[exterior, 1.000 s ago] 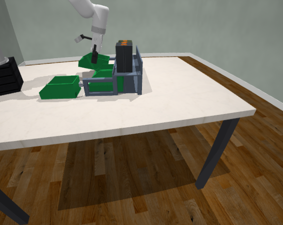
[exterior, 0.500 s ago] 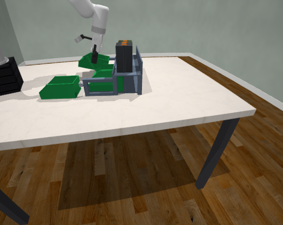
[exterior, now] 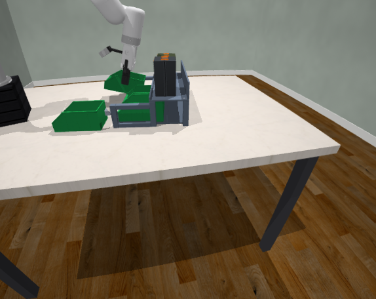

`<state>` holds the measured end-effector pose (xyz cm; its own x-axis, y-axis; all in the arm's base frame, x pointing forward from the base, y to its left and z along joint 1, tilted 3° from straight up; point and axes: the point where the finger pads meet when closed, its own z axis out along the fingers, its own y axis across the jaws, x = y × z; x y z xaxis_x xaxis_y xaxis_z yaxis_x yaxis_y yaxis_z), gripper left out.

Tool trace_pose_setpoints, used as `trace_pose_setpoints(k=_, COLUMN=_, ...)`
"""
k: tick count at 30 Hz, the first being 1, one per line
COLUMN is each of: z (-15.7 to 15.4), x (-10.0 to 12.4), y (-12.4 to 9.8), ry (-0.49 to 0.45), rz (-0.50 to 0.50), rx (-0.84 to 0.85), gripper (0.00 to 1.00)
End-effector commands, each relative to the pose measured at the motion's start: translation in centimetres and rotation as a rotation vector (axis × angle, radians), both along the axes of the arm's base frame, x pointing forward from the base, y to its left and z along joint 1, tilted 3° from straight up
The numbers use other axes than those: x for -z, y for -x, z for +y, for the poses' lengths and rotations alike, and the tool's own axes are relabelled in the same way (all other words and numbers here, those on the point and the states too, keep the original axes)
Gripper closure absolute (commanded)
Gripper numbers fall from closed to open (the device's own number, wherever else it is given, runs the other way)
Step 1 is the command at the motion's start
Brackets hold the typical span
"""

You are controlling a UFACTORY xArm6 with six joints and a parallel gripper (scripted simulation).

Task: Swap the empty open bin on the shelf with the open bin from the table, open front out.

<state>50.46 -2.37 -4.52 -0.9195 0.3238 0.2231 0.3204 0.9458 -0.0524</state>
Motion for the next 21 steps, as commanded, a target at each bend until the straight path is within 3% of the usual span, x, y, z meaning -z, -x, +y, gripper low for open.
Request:
trace_pose_setpoints(k=1, z=0.0, x=0.0, y=-0.2, ry=0.0, rz=-0.005, rx=0.0, gripper=1.0)
trace_pose_setpoints(k=21, z=-0.1, x=1.2, y=-0.2, ry=0.0, rz=-0.005, rx=0.0, gripper=1.0)
